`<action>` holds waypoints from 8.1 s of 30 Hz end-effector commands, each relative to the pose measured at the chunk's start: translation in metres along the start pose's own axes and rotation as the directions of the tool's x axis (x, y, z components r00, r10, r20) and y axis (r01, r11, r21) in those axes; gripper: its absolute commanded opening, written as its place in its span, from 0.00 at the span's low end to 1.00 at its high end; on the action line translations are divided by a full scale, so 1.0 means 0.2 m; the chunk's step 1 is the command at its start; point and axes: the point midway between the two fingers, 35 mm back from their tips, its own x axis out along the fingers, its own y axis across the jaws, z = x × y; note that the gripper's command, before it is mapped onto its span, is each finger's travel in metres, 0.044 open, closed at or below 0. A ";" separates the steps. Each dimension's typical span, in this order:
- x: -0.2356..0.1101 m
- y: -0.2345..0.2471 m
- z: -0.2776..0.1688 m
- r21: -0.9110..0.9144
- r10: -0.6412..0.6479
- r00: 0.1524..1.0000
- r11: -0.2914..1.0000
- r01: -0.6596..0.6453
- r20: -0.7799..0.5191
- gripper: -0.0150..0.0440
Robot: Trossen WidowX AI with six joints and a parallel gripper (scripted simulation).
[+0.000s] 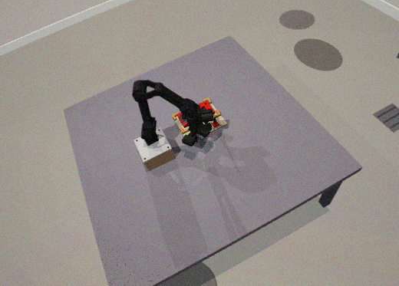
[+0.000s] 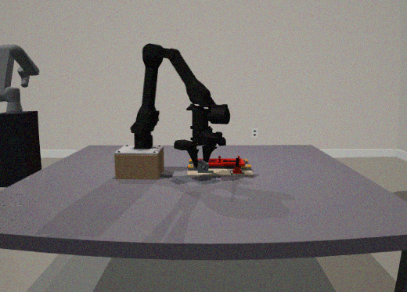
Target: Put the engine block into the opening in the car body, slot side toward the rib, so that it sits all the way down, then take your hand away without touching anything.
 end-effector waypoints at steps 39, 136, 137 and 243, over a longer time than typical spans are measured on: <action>0.16 0.00 0.00 0.000 0.000 1.000 1.000 0.000 0.000 1.00; -0.07 0.01 0.00 -0.831 -0.005 1.000 -0.557 -0.006 -0.005 1.00; -0.07 0.01 0.00 -0.811 -0.005 1.000 -0.585 -0.007 -0.005 1.00; -0.14 0.02 0.04 -0.003 -0.005 1.000 -1.000 -0.005 -0.004 0.25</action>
